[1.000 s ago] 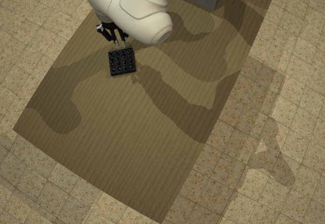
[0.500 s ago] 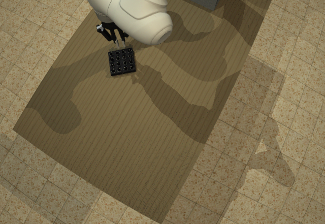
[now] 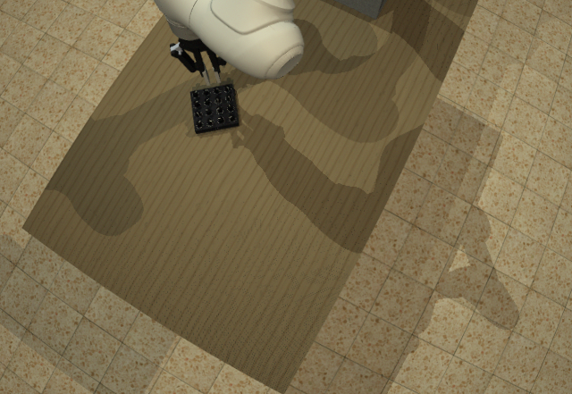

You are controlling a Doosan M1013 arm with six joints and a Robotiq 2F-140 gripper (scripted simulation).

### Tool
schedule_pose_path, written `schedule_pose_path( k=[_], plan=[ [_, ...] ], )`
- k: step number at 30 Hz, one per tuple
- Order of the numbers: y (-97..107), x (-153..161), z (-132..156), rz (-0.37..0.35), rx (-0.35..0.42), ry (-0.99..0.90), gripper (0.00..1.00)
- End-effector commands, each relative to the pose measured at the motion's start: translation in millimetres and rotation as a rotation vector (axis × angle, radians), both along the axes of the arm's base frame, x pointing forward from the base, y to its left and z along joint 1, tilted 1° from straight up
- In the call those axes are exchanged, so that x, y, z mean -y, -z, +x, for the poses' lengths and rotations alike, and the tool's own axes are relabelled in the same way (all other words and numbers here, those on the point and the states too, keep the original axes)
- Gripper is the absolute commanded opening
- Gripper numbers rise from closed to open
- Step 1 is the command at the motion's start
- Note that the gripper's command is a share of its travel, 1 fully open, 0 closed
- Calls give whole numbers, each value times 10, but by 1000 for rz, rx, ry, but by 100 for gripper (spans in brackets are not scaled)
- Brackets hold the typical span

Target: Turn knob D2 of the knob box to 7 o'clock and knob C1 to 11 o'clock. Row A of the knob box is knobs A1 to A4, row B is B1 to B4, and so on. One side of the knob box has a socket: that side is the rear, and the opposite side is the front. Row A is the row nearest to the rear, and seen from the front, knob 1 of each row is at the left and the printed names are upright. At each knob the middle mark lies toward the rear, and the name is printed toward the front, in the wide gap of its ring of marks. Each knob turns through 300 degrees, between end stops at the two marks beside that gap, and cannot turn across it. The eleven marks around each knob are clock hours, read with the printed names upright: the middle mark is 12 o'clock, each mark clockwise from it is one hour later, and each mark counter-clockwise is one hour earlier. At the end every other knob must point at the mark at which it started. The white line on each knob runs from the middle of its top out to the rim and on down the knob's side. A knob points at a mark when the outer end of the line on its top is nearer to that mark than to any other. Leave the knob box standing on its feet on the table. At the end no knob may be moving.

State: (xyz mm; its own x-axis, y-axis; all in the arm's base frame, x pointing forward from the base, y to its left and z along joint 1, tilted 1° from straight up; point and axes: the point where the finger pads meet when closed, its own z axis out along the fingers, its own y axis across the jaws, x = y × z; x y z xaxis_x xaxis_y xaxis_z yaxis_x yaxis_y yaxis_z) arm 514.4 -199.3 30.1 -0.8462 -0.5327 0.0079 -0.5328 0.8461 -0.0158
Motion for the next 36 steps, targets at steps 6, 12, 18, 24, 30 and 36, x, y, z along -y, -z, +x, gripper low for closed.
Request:
schedule_pose_path(
  k=[6,12,18,24,30,36],
  plan=[
    [-14,-5,9,-4,1,-3,12],
    [8,-5,10,-4,1,-3,12],
    [62,-4,10,-4,1,-3,12],
    [135,-4,10,-4,1,-3,12],
    [189,-3,11,-4,1,-3,12],
    [270,-2,11,-4,1,-3,12]
  ],
)
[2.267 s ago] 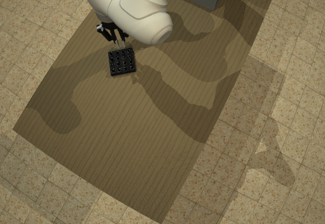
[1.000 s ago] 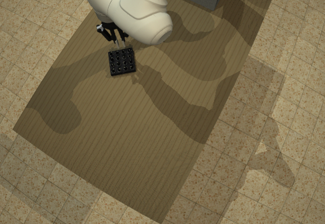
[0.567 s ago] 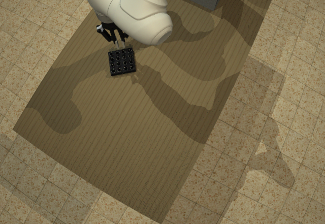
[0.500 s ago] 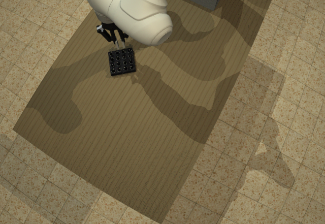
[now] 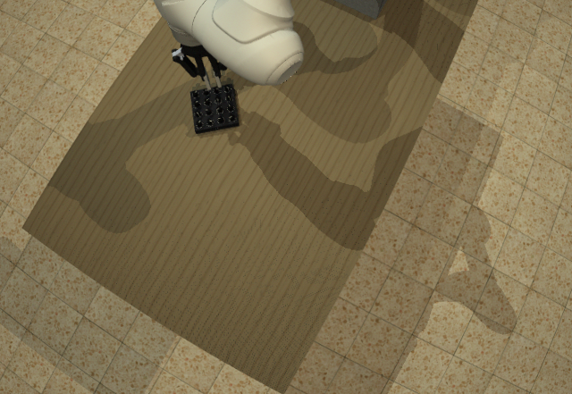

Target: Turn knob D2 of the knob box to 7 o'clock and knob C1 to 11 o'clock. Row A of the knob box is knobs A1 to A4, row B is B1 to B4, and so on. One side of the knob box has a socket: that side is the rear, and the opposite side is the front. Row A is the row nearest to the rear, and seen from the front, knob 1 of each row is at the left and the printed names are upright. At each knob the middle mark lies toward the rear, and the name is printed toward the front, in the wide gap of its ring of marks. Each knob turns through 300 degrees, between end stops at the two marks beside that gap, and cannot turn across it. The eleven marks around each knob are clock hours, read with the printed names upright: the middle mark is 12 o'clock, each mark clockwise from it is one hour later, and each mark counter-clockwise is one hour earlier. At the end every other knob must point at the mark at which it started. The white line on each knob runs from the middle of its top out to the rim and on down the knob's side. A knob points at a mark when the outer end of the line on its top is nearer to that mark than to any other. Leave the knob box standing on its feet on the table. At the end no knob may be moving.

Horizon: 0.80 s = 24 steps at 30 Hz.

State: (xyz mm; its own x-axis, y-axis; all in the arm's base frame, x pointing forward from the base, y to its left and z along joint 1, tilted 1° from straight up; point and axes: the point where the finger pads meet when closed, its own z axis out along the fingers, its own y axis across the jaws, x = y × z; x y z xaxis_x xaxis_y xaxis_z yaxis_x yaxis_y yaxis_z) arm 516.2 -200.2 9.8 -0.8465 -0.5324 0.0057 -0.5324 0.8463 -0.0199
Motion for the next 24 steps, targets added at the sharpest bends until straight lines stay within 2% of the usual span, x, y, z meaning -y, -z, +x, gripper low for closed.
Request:
schedule_pose_path(
  k=[1,24],
  plan=[
    [79,-11,-6,-2,-4,-3,12],
    [209,-10,-5,-2,-4,-3,12]
  ],
)
